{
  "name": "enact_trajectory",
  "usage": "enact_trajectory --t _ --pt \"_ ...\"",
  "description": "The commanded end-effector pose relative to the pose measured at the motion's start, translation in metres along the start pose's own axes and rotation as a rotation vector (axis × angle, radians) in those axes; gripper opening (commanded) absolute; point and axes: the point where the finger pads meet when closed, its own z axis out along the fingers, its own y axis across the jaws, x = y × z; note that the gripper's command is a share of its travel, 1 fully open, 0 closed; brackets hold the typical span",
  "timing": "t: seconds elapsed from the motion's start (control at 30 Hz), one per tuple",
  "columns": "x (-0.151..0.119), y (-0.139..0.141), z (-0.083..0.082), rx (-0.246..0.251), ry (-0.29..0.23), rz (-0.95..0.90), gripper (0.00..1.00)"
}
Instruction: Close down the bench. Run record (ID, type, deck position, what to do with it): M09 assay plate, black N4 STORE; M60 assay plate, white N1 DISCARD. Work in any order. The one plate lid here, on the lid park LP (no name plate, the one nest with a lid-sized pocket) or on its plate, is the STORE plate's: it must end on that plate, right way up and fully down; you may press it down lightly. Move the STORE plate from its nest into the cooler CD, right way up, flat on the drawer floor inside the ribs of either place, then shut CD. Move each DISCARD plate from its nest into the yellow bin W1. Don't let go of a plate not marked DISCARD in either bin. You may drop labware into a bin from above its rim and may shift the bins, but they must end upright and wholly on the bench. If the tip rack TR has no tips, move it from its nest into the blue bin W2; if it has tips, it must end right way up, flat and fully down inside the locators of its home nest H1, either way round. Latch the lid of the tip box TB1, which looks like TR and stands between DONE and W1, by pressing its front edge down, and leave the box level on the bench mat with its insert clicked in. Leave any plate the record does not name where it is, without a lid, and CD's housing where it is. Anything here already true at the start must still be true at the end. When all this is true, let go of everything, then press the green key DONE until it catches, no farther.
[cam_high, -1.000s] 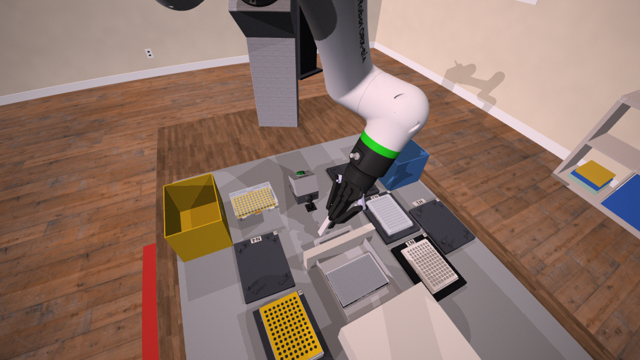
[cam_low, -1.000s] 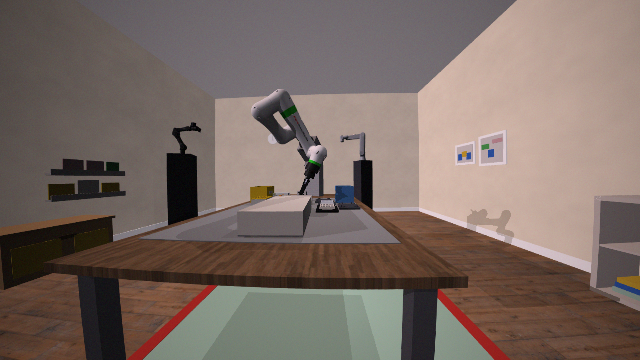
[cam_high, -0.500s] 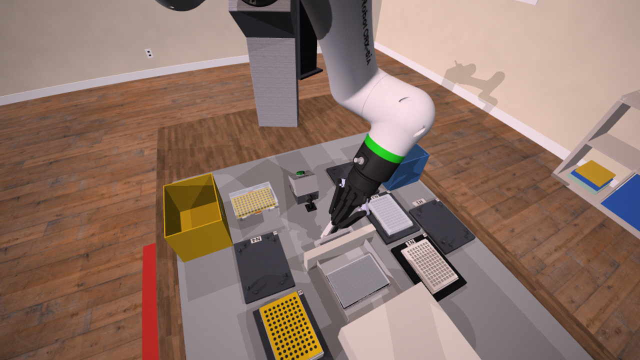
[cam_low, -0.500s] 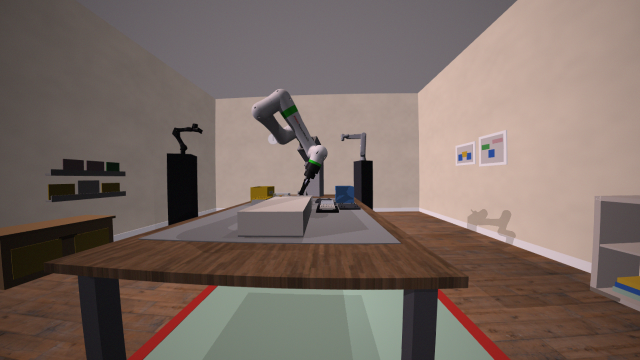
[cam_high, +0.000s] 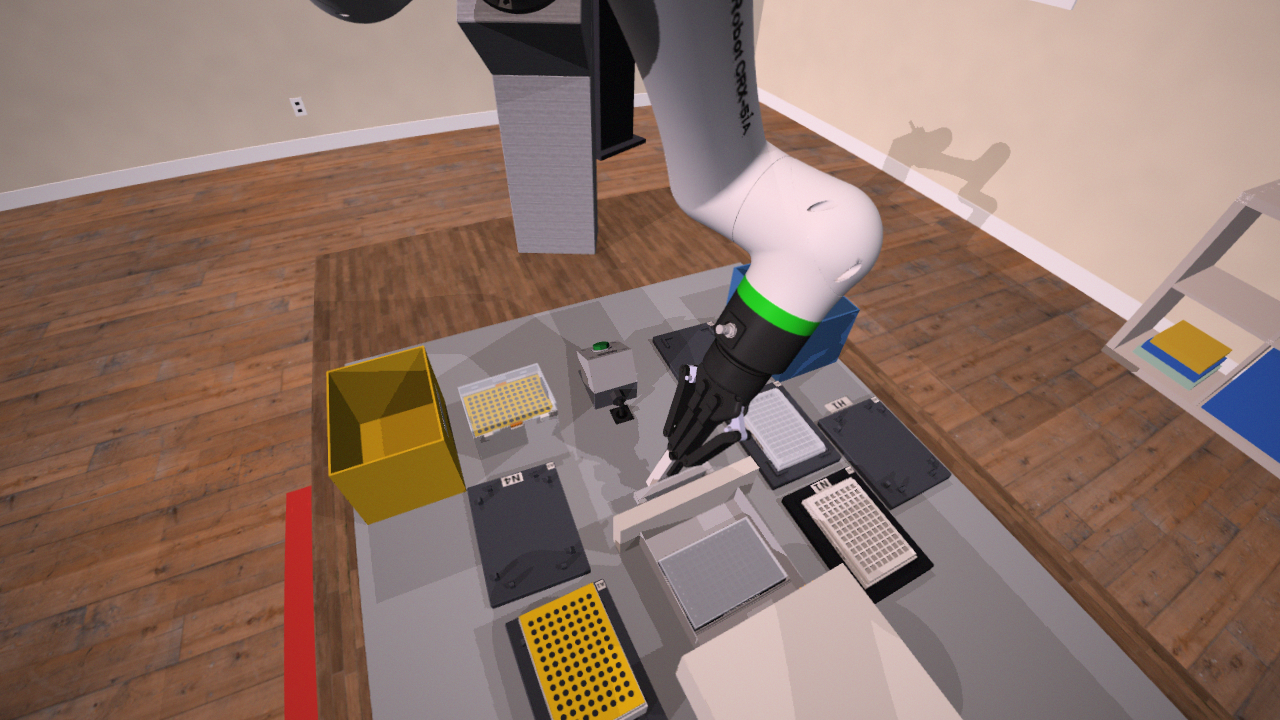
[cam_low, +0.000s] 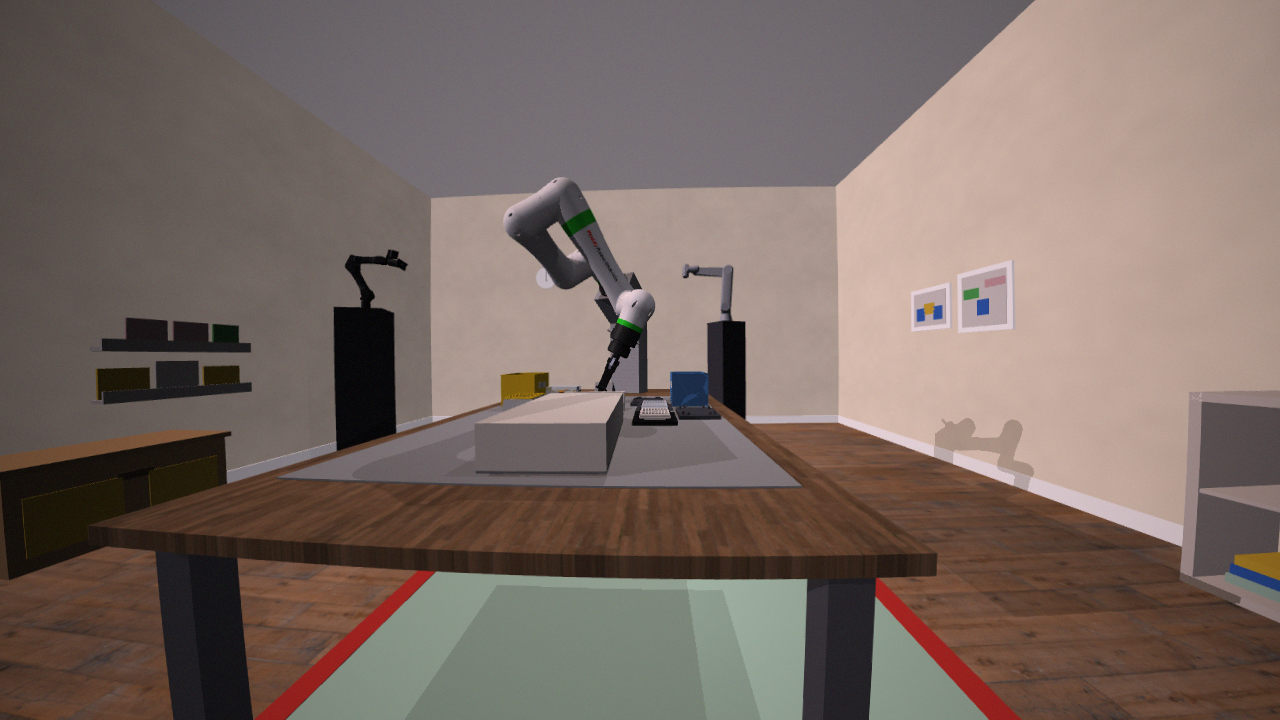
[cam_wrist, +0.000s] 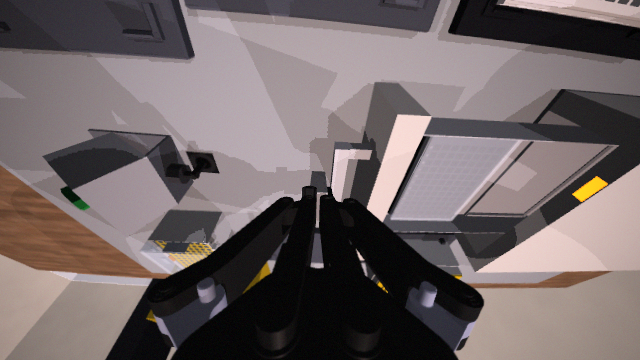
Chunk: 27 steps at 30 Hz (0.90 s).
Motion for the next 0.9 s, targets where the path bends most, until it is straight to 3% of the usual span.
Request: enact_trajectory --t 0.0,0.87 --pt "0.0 0.006 0.0 0.0 0.0 0.0 0.0" --pt "0.0 0.032 0.0 0.0 0.0 0.0 0.0"
